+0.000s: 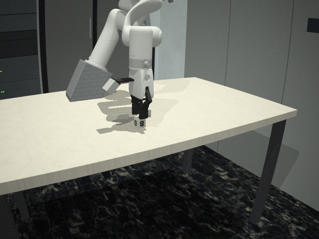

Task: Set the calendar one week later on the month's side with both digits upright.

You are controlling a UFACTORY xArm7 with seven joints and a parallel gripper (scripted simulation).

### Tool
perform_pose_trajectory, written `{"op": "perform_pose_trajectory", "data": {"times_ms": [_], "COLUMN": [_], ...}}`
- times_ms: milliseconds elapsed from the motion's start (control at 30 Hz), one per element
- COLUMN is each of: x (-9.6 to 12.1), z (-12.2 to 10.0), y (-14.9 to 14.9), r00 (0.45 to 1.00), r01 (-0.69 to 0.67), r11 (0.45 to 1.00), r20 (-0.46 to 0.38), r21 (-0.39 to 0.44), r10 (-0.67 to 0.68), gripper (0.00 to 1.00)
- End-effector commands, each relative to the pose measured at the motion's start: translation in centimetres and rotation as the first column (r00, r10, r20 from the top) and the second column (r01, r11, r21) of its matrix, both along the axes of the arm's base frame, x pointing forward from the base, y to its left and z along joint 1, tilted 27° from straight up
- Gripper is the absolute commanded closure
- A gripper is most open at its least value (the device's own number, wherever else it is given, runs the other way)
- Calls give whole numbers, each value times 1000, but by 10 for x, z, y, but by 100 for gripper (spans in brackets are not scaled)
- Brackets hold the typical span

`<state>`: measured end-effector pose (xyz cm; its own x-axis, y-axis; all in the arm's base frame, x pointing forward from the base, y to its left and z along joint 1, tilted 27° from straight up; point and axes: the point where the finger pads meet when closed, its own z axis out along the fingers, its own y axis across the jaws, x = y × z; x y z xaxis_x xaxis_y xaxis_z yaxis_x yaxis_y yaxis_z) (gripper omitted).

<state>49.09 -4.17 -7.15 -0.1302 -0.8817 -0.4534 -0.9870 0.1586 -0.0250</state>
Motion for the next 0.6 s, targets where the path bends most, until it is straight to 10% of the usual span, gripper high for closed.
{"op": "perform_pose_trajectory", "data": {"times_ms": [0, 567], "x": [1, 2], "z": [1, -8], "y": [-2, 3], "r00": [1000, 1000], "r01": [2, 2], "r11": [1000, 1000], "r20": [3, 3], "r21": [-2, -2], "r10": [-2, -2], "gripper": [51, 51]}}
